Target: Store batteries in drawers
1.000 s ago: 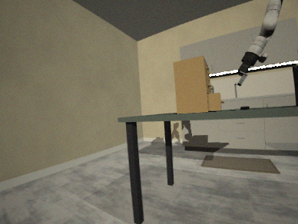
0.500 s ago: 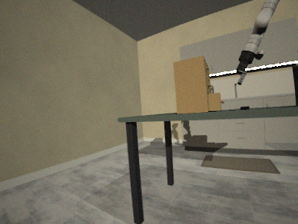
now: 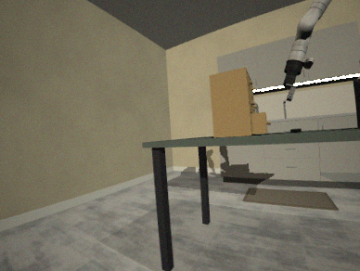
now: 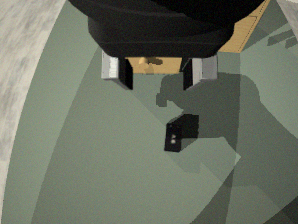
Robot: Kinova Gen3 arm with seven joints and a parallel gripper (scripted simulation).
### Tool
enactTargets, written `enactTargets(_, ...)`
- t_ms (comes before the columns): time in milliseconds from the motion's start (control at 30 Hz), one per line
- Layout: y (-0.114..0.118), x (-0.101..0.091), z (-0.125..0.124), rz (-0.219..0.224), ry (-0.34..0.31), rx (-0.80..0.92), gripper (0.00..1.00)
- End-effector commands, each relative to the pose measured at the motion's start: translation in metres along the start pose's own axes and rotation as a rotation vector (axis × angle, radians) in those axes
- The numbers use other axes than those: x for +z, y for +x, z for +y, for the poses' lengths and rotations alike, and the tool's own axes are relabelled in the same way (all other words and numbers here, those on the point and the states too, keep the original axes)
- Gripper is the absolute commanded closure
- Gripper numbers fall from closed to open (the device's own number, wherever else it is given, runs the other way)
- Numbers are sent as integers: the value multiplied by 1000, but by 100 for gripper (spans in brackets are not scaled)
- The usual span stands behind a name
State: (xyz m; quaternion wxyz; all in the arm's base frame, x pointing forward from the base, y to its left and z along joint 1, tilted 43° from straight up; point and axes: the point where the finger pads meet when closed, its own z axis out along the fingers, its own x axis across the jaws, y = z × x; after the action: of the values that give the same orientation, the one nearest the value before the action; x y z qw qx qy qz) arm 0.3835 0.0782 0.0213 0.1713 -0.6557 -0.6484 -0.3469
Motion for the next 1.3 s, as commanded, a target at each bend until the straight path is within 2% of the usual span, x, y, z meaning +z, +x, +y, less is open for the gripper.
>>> enactTargets(0, -1, 0, 3, -1, 14, -2, 0)
enactTargets(433, -1, -6, 5, -2, 139, -2, 0)
enactTargets(500, -1, -6, 5, -2, 139, -2, 0)
enactTargets(1000, 0, -11, 8, -1, 262, -2, 0)
enactTargets(1267, 0, -13, 8, -2, 301, -2, 0)
